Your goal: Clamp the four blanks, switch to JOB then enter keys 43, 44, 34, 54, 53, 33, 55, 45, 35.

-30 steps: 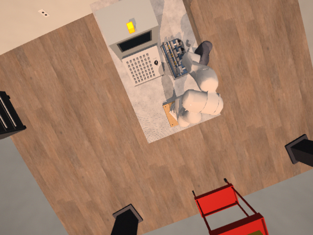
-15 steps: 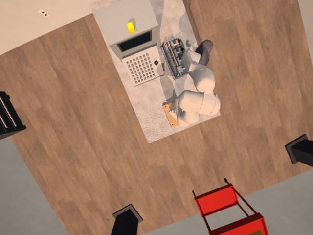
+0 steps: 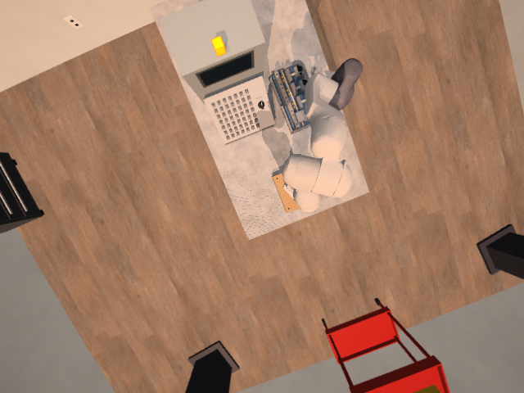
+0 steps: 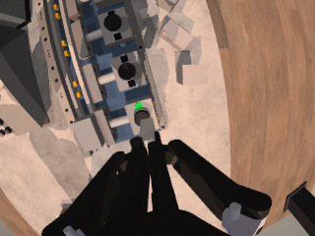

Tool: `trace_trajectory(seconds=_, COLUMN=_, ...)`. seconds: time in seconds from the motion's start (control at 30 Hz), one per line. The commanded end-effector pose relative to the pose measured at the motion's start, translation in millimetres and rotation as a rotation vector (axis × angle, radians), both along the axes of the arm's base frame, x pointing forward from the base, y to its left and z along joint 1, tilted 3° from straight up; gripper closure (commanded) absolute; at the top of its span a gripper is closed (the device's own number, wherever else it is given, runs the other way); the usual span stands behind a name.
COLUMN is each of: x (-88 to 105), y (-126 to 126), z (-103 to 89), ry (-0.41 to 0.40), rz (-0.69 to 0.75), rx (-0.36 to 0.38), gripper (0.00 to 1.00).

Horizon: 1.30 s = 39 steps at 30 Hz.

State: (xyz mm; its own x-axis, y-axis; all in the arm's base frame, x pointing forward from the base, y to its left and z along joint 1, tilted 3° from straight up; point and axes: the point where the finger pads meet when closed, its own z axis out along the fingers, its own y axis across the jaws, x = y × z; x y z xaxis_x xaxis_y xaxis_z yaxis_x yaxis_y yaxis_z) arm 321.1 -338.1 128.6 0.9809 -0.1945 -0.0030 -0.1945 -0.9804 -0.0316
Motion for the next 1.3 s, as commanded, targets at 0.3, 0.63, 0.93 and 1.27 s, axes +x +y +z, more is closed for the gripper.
trace_trajectory(seconds=0.3, x=-4.3, y=5.7, z=57.4, ry=-0.003, rz=0.052, rx=0.027, gripper=1.0)
trace_trajectory(seconds=0.63, x=-1.0, y=2.8, z=61.8, ry=-0.01, rz=0.066, rx=0.027, gripper=1.0)
trace_trajectory(seconds=0.93, x=51.0, y=-47.5, z=85.0, ry=-0.086, rz=0.317, rx=0.029, gripper=1.0)
trace_trajectory(seconds=1.27, x=98.7, y=-103.2, z=63.9, ry=-0.063, rz=0.611, rx=0.028, gripper=1.0)
